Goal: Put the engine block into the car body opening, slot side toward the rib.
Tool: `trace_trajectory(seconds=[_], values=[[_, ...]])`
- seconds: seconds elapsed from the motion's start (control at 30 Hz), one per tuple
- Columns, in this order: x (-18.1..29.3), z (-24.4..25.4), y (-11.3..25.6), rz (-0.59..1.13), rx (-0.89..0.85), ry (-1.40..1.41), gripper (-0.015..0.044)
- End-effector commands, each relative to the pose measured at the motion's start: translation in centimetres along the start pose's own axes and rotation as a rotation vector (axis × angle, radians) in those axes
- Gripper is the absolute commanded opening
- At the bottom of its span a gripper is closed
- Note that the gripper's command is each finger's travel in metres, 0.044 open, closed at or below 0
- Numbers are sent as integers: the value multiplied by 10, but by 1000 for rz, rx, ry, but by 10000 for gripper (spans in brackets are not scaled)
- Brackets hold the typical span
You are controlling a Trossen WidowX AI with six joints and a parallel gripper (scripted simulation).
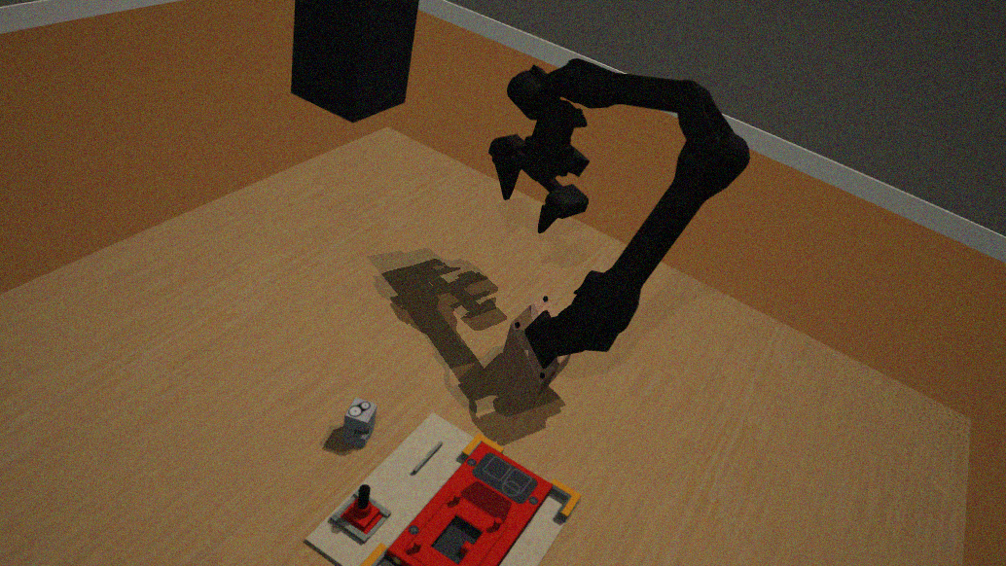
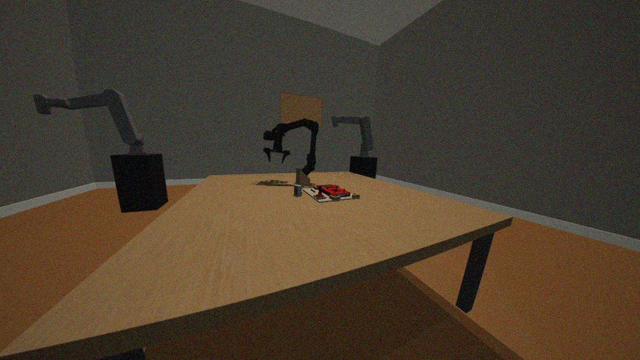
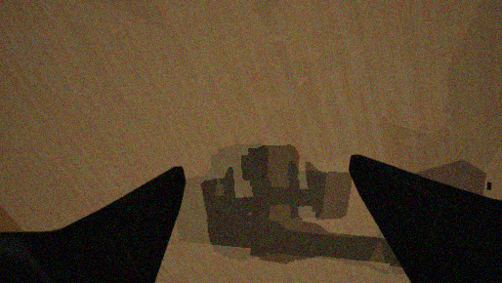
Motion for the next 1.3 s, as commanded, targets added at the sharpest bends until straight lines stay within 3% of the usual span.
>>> trace_trajectory(seconds=[0.0,1.27], values=[[11,0,3,-2,-15,102,440],[122,-17,35,-12,-95,1299,440]])
Point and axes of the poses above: the point midway between the two fingers, 35 mm back from their tips, its own y axis back along the fingers, its own z axis across the jaws, x = y × z, the point moved 4 cm from there along y, back along the fingers, and after that the axes turned 12 degrees about -y, right-handed, at the moved point
